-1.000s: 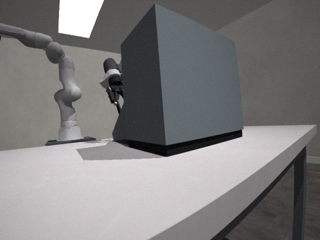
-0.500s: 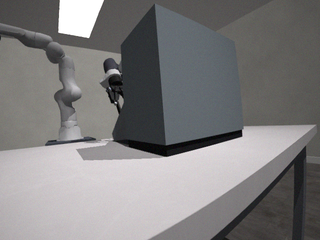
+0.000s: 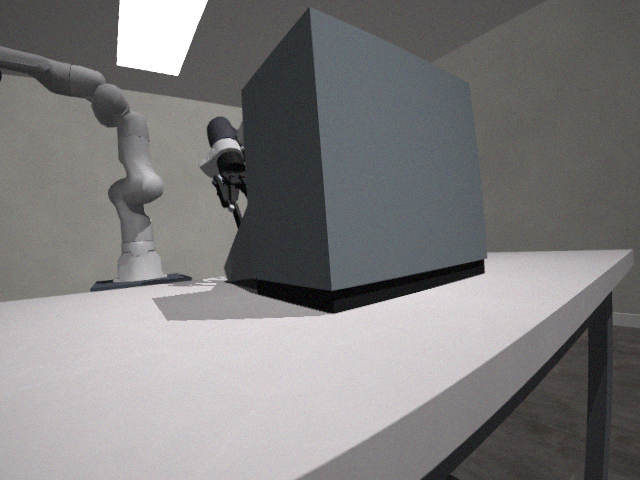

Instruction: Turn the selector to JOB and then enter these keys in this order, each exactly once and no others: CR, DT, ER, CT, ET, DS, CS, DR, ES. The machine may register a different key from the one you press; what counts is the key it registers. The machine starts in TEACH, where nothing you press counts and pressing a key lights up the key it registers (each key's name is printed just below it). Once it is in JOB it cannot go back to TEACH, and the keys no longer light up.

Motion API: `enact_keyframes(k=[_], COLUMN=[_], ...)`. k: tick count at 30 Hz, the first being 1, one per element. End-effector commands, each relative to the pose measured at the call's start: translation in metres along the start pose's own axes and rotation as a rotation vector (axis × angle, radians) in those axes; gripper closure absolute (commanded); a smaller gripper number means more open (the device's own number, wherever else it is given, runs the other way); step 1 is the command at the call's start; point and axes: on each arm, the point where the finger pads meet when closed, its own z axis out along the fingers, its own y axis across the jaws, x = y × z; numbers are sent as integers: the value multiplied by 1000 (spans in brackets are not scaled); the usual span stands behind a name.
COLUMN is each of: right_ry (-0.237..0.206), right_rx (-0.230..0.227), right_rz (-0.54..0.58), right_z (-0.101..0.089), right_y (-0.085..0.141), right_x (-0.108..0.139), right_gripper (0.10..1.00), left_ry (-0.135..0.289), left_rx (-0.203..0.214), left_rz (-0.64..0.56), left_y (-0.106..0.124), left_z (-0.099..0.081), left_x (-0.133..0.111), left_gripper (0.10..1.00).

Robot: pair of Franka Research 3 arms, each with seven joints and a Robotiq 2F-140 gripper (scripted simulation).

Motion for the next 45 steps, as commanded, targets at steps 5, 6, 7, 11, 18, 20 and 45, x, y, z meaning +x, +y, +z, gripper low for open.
enact_keyframes(k=[5,6,7,11,18,20,45], right_ry=[-1,-1,-1,-1,-1,-1,-1], right_rx=[-2,-2,-2,-2,-2,-2,-2], right_rz=[-4,-4,-4,-4,-4,-4,-4], right_z=[0,0,0,0,0,0,0], right_y=[2,2,2,2,2,2,2], right_x=[0,0,0,0,0,0,0], right_gripper=[98,98,98,98,98,98,98], left_ry=[-1,-1,-1,-1,-1,-1,-1], left_rx=[3,3,3,3,3,3,3], left_rz=[-7,-7,-7,-7,-7,-7,-7], left_y=[-1,-1,-1,-1,-1,-1,-1], left_z=[6,7,8,12,16,17,21], left_x=[-1,-1,-1,-1,-1,-1,-1], left_gripper=[699,699,699,699,699,699,699])
